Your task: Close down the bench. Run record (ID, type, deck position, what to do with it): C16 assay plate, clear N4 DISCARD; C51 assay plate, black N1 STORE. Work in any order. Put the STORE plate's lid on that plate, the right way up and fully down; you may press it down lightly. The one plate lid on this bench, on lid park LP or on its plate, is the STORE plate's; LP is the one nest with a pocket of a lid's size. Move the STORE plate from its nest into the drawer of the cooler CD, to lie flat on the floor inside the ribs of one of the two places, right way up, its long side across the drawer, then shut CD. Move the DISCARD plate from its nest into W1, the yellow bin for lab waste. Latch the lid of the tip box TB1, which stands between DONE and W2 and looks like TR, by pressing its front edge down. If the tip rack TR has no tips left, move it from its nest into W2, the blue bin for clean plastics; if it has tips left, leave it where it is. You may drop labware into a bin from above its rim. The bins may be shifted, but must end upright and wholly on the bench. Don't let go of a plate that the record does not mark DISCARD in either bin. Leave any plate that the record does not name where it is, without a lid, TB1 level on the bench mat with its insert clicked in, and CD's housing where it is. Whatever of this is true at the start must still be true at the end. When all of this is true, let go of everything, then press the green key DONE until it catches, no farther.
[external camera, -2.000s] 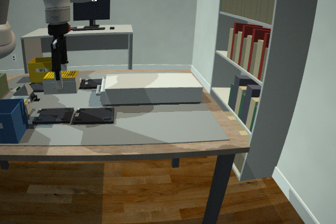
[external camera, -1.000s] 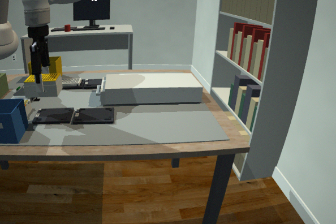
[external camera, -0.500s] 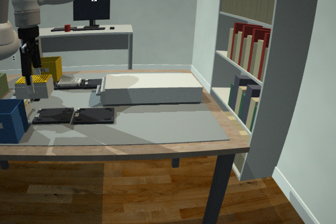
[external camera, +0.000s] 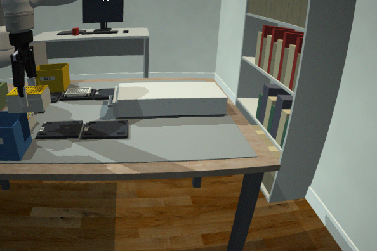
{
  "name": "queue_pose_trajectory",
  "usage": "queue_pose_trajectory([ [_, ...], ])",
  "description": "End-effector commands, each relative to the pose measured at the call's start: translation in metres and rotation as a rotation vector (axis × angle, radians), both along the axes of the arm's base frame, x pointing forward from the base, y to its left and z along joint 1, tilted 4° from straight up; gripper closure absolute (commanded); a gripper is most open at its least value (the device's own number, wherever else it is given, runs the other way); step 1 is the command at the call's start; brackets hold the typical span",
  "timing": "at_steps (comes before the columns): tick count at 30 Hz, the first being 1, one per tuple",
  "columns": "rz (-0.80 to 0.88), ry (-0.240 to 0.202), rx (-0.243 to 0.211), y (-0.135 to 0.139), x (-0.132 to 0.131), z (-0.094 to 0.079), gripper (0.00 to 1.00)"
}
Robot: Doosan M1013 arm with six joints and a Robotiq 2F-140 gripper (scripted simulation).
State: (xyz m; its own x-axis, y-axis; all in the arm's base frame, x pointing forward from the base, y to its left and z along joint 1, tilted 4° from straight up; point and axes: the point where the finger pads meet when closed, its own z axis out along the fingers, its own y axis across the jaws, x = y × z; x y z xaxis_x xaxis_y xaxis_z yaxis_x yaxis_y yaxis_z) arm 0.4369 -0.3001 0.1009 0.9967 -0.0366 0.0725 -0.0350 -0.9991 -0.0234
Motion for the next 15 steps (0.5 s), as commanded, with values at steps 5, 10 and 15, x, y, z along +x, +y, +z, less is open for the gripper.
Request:
queue_pose_trajectory([
  [5,0.000,0.000,0.000,-0.006,-0.018,-0.001,1.00],
  [10,0.000,0.000,0.000,-0.008,-0.026,-0.002,1.00],
  [15,0.000,0.000,0.000,-0.012,-0.038,-0.003,1.00],
])
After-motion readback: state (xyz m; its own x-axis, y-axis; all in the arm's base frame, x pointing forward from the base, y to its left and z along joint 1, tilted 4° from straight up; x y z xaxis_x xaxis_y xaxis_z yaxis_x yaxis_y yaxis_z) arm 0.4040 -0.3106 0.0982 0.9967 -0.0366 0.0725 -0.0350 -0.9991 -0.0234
